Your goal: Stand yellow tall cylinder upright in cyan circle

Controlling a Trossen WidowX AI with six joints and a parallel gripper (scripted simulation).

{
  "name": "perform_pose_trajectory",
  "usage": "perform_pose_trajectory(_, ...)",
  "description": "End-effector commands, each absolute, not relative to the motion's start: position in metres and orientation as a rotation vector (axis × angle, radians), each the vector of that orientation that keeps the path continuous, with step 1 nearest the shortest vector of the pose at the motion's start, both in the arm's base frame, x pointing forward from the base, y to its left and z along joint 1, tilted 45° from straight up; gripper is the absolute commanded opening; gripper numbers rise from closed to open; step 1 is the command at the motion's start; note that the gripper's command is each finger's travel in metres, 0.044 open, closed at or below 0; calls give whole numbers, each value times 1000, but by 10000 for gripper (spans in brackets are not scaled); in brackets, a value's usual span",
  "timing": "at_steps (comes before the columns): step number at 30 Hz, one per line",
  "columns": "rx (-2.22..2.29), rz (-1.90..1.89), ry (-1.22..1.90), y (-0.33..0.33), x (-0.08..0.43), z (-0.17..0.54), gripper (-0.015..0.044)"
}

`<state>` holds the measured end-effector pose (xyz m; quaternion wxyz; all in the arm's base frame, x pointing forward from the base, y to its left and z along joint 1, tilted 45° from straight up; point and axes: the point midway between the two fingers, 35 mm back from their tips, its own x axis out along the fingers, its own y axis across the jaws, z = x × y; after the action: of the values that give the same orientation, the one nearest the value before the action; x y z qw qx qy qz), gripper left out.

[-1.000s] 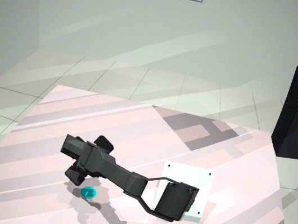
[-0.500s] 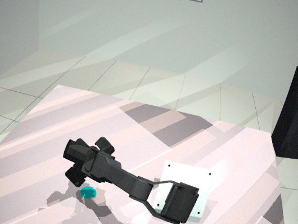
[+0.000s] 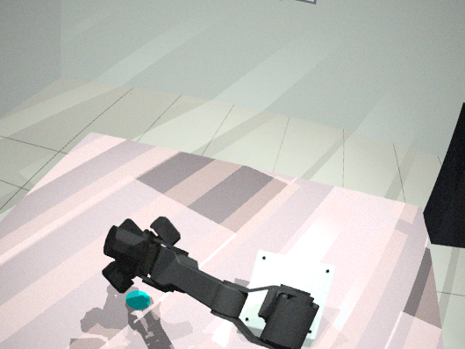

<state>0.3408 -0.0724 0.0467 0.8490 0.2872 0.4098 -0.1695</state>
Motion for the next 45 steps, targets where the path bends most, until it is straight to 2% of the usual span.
perform_pose_trajectory(1,607,-369,836,-72,340,49,105)
perform_pose_trajectory(45,672,-440,516,-67,328,69,105)
